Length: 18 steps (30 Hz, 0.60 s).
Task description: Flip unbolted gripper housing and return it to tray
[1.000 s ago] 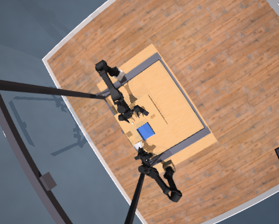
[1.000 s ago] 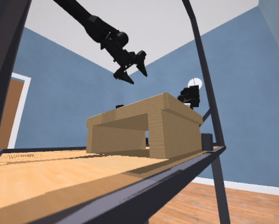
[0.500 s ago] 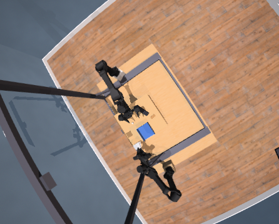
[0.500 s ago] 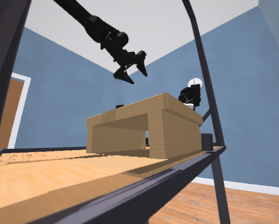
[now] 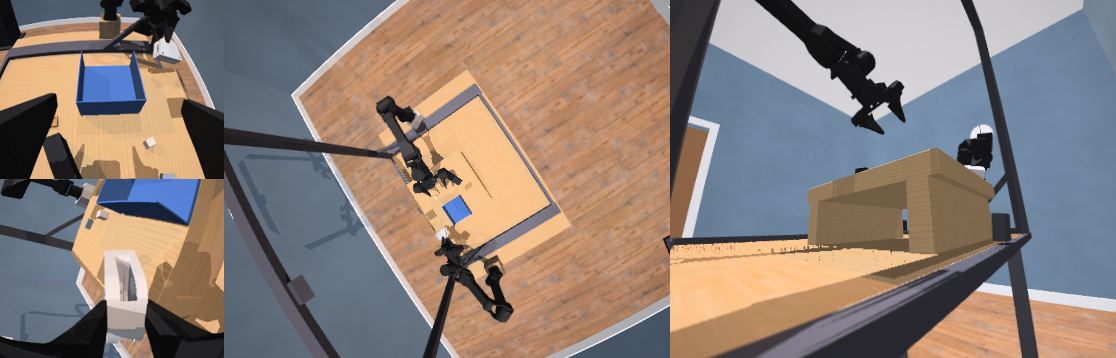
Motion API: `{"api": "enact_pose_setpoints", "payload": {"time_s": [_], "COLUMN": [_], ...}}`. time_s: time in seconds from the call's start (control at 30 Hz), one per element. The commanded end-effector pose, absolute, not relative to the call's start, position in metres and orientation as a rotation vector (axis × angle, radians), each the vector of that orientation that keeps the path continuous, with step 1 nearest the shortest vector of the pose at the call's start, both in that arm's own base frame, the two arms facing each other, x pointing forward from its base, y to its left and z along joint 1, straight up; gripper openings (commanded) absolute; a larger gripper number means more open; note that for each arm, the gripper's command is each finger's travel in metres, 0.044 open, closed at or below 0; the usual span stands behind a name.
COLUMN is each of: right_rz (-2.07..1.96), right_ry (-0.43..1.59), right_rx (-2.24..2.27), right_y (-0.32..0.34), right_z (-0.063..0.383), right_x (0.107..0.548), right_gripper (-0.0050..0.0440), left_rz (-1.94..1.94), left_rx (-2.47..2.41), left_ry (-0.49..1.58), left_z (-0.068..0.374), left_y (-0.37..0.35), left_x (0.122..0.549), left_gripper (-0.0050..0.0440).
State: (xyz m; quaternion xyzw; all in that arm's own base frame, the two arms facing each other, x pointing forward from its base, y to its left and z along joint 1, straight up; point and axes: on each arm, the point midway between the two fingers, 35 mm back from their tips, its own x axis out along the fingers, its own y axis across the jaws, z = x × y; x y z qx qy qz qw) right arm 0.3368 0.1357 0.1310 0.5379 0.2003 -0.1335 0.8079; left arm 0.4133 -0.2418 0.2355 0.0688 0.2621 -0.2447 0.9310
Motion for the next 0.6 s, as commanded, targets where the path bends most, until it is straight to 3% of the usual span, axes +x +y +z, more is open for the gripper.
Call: {"api": "enact_pose_setpoints", "payload": {"time_s": [0.0, 0.57], "right_rz": [-0.266, -0.292], "right_ry": [0.436, 0.515], "right_rx": [1.15, 1.146], "right_y": [0.143, 0.154], "right_z": [0.139, 0.131], "right_x": [0.34, 0.335], "right_gripper": [0.0118, 0.0118], "left_rz": [-0.499, -0.499], "left_rx": [0.13, 0.13], "left_ry": [0.504, 0.504], "left_z": [0.25, 0.25], "left_y": [-0.241, -0.241], "left_x": [0.413, 0.413], "left_gripper": [0.044, 0.044]}}
